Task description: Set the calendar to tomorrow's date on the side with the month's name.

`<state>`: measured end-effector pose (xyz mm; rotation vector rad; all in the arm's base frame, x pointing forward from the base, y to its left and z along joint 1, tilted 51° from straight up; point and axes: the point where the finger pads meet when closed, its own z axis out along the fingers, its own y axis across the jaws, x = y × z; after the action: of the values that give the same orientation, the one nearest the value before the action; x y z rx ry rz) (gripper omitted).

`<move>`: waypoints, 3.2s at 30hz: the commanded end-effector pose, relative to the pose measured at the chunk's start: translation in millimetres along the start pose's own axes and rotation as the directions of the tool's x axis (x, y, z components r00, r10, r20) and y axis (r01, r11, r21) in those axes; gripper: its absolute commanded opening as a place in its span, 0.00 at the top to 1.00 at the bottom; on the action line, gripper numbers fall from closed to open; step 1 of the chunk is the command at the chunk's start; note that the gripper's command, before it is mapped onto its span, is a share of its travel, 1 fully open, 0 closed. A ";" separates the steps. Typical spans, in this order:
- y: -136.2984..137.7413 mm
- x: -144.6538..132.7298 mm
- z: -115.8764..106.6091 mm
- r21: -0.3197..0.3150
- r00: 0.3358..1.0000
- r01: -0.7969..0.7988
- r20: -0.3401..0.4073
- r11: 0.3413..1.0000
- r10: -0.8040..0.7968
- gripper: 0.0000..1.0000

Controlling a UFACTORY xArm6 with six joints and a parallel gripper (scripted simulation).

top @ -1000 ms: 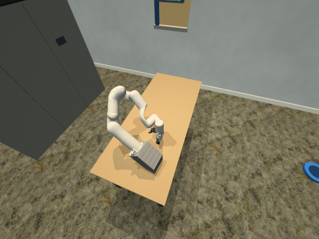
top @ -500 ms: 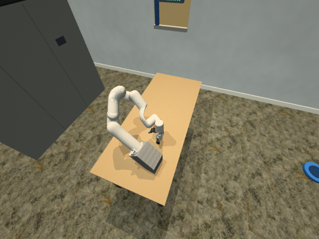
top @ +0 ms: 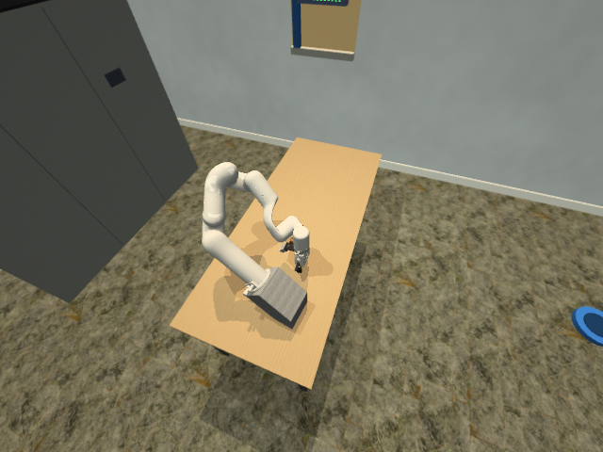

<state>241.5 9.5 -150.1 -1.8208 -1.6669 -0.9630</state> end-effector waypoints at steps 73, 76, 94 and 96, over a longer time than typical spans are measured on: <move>54.7 4.6 -37.7 -0.002 1.000 0.001 0.001 1.000 -0.001 0.00; 58.5 4.9 -37.7 -0.002 1.000 0.001 0.001 1.000 -0.001 0.00; 99.3 8.7 -37.7 -0.002 1.000 0.001 0.001 1.000 -0.001 0.00; 108.8 9.6 -37.7 -0.002 1.000 0.001 0.001 1.000 -0.001 0.00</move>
<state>330.2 -25.4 -109.7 -1.8208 -1.6647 -0.9617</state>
